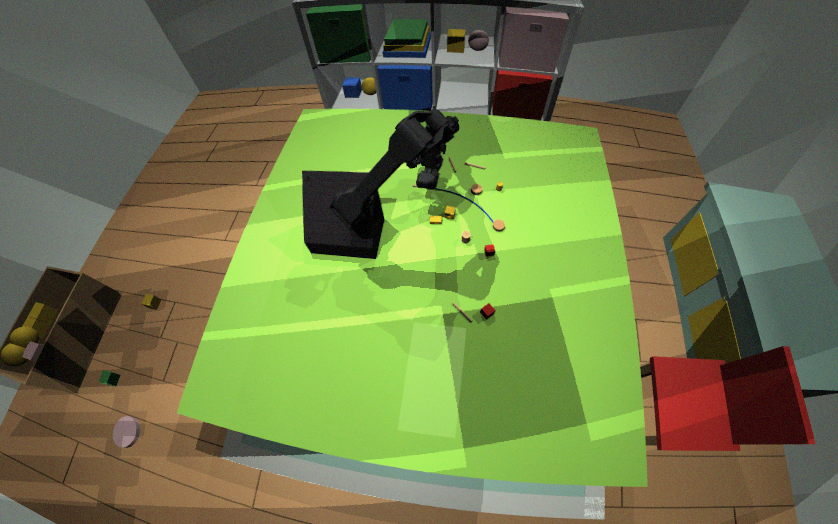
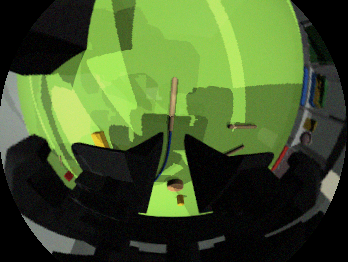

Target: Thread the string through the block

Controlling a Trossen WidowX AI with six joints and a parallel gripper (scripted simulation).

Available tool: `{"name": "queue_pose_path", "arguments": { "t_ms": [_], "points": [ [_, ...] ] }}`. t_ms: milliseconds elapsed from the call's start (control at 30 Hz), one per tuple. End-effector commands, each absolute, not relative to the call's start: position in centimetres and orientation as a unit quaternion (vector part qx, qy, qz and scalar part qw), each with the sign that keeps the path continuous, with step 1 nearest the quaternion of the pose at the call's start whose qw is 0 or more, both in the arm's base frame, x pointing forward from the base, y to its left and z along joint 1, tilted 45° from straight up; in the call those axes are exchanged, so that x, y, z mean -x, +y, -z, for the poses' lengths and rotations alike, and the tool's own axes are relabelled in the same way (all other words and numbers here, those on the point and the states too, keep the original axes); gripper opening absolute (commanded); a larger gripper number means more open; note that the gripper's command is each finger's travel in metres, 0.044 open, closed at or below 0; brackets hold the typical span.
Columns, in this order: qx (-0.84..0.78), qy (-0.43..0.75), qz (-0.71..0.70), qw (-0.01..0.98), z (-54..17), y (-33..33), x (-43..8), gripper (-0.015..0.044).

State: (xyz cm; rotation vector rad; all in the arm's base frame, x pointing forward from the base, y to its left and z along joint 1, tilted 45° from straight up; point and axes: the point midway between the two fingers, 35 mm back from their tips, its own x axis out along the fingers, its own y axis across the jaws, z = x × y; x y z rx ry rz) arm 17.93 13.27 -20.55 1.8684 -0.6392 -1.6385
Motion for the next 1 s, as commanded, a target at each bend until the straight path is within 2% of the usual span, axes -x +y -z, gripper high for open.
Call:
{"name": "queue_pose_path", "arguments": {
  "t_ms": [0, 833, 967],
  "points": [
    [-0.696, -0.24, 0.612, 0.287, 21.1, 12.4, -18.0, 0.0122],
    [-0.696, -0.241, 0.611, 0.288, 22.8, 10.6, -18.2, 0.0122],
    [-0.696, -0.242, 0.612, 0.286, 22.7, 10.8, -18.2, 0.0017]
  ]
}}
